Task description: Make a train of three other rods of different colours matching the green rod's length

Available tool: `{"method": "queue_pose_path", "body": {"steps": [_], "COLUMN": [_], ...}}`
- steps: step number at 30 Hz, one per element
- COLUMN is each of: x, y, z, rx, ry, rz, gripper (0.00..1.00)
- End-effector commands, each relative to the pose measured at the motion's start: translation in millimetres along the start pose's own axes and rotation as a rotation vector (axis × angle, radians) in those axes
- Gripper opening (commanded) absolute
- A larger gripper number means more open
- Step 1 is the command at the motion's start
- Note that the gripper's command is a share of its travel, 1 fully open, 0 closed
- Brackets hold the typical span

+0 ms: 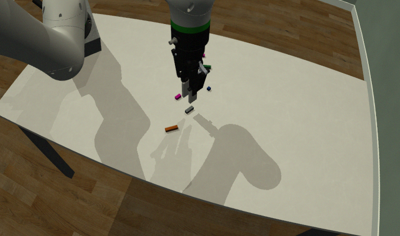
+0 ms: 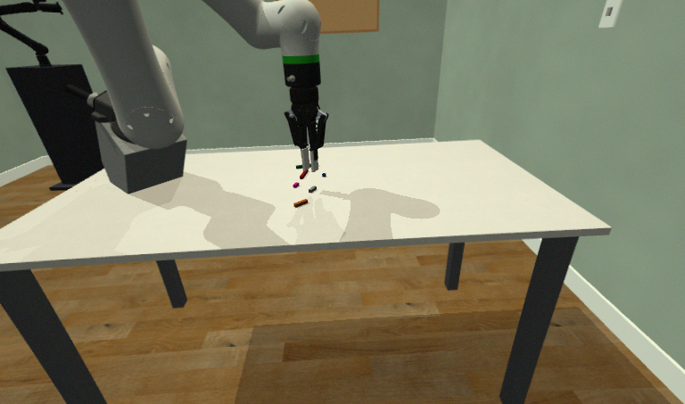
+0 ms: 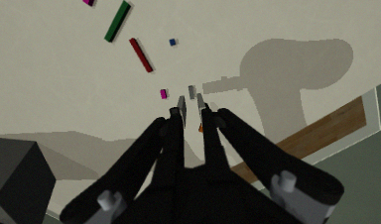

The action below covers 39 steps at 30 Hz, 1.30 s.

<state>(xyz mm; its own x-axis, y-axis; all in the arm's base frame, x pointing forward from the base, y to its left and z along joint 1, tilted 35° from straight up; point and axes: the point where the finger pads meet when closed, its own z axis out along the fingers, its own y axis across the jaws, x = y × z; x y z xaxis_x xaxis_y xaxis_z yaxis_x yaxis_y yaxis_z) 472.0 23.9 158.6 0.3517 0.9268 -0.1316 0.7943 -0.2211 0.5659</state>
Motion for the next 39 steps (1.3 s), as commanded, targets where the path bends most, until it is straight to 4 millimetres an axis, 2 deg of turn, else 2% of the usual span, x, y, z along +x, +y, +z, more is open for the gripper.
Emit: {"method": "queue_pose_path", "body": {"steps": [1, 39], "x": [0.2, 0.3], "y": [0.1, 0.5], "z": [0.7, 44.3], "rx": [0.0, 0.0], "ry": [0.0, 0.0], "rz": [0.0, 0.0], "gripper": [0.15, 0.15]}}
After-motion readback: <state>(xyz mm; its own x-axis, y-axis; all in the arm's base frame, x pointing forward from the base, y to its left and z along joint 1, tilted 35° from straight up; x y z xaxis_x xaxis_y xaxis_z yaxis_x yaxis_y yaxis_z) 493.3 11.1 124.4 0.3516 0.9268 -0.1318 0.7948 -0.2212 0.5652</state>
